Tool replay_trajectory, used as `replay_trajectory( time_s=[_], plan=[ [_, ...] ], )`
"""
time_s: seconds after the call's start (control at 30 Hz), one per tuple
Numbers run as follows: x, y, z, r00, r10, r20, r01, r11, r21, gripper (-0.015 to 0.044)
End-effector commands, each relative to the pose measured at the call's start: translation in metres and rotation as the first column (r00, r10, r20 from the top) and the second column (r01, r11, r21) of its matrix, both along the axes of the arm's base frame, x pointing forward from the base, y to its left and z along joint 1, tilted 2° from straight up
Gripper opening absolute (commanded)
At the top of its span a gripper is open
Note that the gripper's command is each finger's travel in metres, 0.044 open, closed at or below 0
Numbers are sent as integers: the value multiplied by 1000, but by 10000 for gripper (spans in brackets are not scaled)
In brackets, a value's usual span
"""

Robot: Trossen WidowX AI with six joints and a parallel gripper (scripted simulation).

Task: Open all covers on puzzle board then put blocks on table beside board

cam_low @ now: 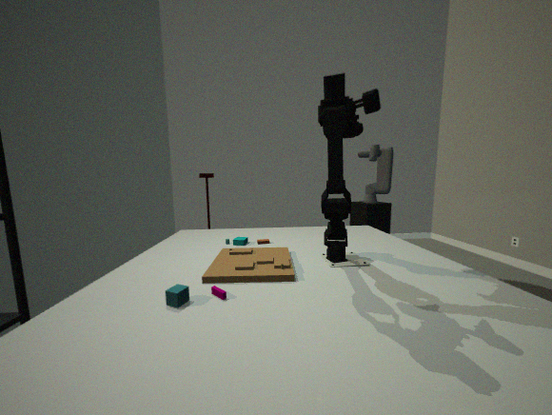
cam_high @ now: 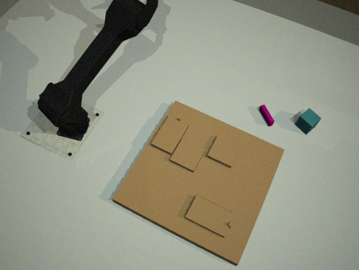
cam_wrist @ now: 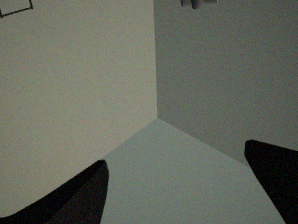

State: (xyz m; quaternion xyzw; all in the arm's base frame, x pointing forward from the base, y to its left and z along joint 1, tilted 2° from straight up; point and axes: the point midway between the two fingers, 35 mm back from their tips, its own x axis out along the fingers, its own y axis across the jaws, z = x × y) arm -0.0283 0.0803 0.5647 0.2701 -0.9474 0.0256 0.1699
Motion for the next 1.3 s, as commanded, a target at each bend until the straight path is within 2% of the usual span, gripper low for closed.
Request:
replay_trajectory(
  time_s=[0.0, 0.47, 0.93, 1.27],
  plan=[
    [0, -1, 0, 1000, 2, 0, -2, 1000, 4, 374],
    [-29, -60, -4, 988, 148, -47, -129, 952, 278, 6],
    [-33, -119, -23, 936, 339, -92, -245, 819, 520, 0],
    [-29, -165, -36, 869, 480, -124, -277, 677, 682, 0]
  ],
)
